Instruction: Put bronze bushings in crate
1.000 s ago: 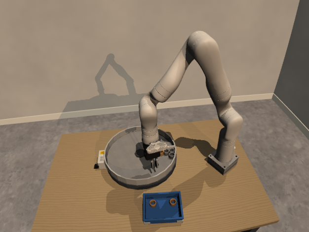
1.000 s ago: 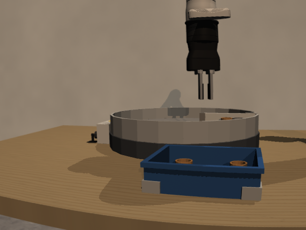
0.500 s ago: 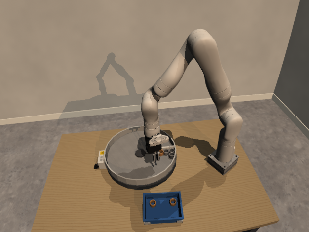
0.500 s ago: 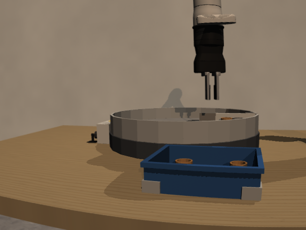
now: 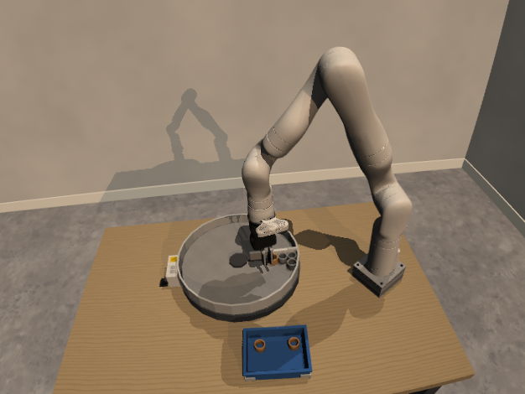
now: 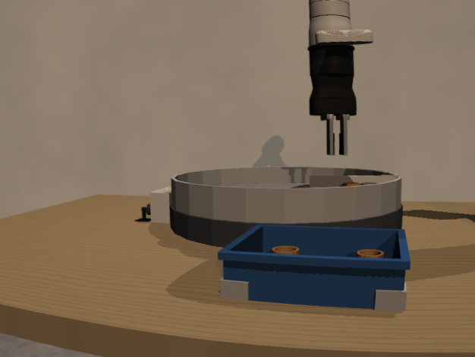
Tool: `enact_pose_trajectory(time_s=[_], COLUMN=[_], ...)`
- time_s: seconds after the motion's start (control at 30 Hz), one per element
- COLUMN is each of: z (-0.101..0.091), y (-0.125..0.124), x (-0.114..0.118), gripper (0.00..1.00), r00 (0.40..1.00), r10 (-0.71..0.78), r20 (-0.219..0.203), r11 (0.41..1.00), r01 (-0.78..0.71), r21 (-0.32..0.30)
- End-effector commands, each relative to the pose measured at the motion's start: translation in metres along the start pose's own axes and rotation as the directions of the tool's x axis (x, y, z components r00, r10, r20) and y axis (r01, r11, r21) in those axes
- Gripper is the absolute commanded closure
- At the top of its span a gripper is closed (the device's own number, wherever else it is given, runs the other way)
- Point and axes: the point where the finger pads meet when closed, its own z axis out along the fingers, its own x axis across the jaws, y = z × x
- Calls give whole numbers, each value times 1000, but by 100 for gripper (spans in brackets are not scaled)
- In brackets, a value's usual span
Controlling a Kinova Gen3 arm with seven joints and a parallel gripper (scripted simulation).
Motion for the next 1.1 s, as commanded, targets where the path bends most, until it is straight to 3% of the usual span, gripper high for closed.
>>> enact_pose_trajectory(time_s=[0.0,0.3,0.47,0.87,1.07], z=[0,0,3,3,18], y=[13,13,56,56,57], x=[-5,-5,-31,-31,-32], gripper=[60,60,60,60,60], r00=[999,999,999,999,999], r10=[33,33,32,32,33], r20=[0,0,-1,-1,-1], r11=[999,999,999,999,999], r01=[-33,-33,-32,-32,-33], r21=[0,0,0,0,-1])
